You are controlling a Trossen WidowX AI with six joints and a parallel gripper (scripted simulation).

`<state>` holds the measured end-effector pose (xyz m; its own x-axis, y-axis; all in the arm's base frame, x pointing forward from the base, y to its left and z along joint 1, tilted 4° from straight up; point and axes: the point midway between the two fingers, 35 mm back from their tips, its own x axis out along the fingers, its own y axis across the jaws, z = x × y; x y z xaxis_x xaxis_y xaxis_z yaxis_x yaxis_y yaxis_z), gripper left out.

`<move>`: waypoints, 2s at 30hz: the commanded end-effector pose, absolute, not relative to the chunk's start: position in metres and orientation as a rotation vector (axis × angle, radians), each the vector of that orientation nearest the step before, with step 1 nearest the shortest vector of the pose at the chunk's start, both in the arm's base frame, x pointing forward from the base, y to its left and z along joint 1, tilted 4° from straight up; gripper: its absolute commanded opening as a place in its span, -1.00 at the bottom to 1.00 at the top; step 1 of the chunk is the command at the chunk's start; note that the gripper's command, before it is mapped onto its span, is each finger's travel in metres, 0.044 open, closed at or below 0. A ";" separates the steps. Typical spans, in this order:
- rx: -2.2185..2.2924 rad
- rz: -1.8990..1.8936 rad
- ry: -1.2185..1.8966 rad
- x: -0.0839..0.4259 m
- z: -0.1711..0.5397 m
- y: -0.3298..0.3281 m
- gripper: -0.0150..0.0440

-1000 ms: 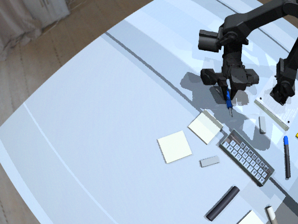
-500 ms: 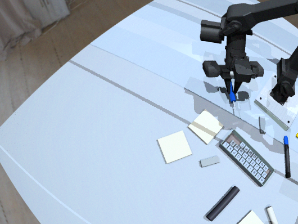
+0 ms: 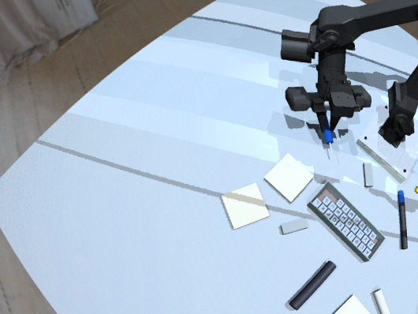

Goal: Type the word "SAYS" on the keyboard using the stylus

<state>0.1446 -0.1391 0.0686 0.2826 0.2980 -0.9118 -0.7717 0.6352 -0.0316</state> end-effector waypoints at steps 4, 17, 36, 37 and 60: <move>-0.581 0.852 1.149 0.148 0.062 -0.130 -0.49; -0.716 0.985 1.331 0.153 0.053 -0.115 -0.49; -1.045 1.105 1.563 0.166 0.051 -0.101 -0.49; -1.066 1.108 1.573 0.167 0.051 -0.101 -0.49; -1.617 1.059 1.714 0.199 0.066 -0.078 -0.49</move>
<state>0.1938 -0.0825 0.0634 -0.1566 -0.4947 -0.8548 -0.9839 0.0023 0.1790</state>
